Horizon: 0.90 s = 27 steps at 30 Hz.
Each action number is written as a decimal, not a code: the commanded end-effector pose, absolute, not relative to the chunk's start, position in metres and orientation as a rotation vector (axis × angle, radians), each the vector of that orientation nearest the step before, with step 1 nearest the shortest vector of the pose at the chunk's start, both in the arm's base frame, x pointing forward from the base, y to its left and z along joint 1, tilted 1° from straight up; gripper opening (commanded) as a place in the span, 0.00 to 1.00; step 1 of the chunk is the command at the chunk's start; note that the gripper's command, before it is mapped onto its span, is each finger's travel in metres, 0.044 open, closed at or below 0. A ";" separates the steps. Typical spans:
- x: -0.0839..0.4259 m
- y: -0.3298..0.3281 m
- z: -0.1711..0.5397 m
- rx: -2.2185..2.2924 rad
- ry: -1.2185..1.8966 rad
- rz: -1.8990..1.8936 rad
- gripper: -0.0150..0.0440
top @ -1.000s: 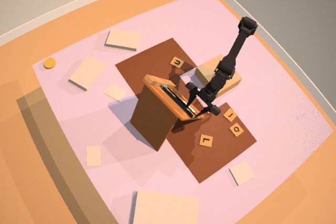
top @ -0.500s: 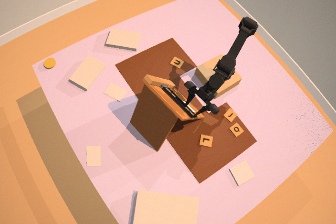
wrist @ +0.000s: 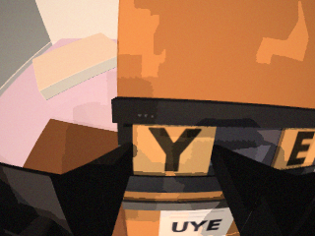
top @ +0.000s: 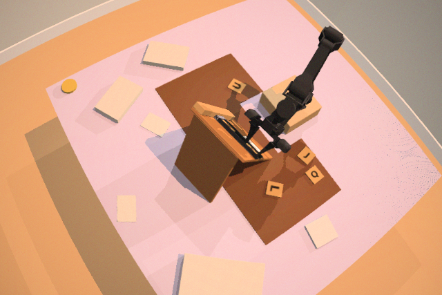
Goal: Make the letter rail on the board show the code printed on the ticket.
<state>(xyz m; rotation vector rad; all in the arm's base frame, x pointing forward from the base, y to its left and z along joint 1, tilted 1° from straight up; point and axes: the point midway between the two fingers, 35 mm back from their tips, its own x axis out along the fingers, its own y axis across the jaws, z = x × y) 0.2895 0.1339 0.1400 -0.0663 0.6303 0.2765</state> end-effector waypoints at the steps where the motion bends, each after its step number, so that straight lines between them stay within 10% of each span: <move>1: 0.290 0.132 0.140 -0.068 0.628 0.279 0.25; 27: 0.294 0.120 0.140 -0.069 0.627 0.279 0.25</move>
